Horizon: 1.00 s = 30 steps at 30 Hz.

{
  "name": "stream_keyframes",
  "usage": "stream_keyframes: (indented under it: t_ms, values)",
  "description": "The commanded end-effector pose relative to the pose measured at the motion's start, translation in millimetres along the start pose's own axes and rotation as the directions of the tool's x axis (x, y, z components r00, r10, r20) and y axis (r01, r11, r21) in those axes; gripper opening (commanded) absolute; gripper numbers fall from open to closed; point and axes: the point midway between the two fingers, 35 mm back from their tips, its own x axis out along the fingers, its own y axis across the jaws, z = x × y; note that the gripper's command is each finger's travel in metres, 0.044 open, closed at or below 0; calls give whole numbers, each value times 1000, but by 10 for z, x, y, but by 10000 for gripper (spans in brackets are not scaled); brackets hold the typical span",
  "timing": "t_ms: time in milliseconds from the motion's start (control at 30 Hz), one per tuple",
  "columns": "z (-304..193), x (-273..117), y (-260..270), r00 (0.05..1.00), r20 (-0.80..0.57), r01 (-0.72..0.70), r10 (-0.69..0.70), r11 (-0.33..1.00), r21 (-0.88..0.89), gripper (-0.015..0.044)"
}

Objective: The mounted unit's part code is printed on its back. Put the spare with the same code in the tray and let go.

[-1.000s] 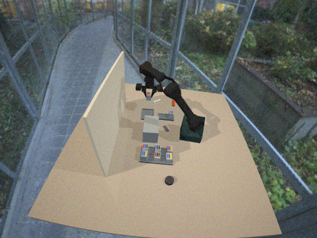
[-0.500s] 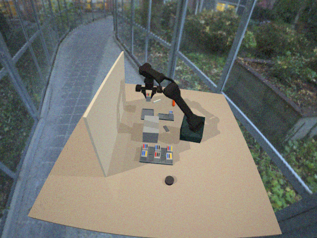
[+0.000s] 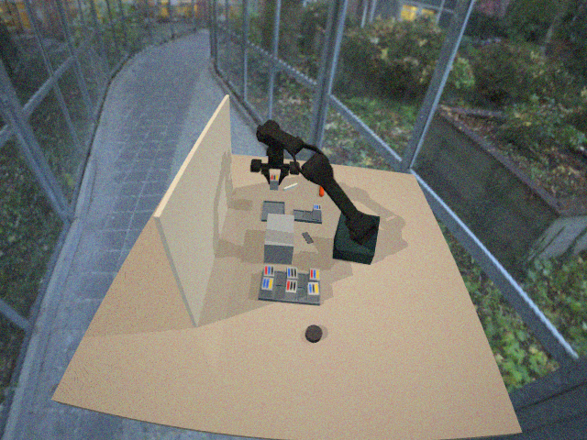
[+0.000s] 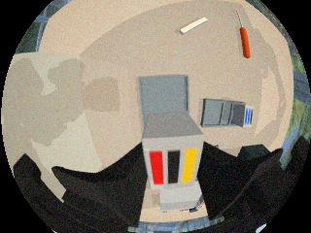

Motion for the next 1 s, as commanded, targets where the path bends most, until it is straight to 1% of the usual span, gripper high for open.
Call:
stream_keyframes:
  t_ms: [0, 967]
  values:
    - [3, 37, 5, 1000, -3, -4, 4, 1000, 7, 0]
    - [18, 297, 29, 1000, -2, -4, 4, 1000, 7, 0]
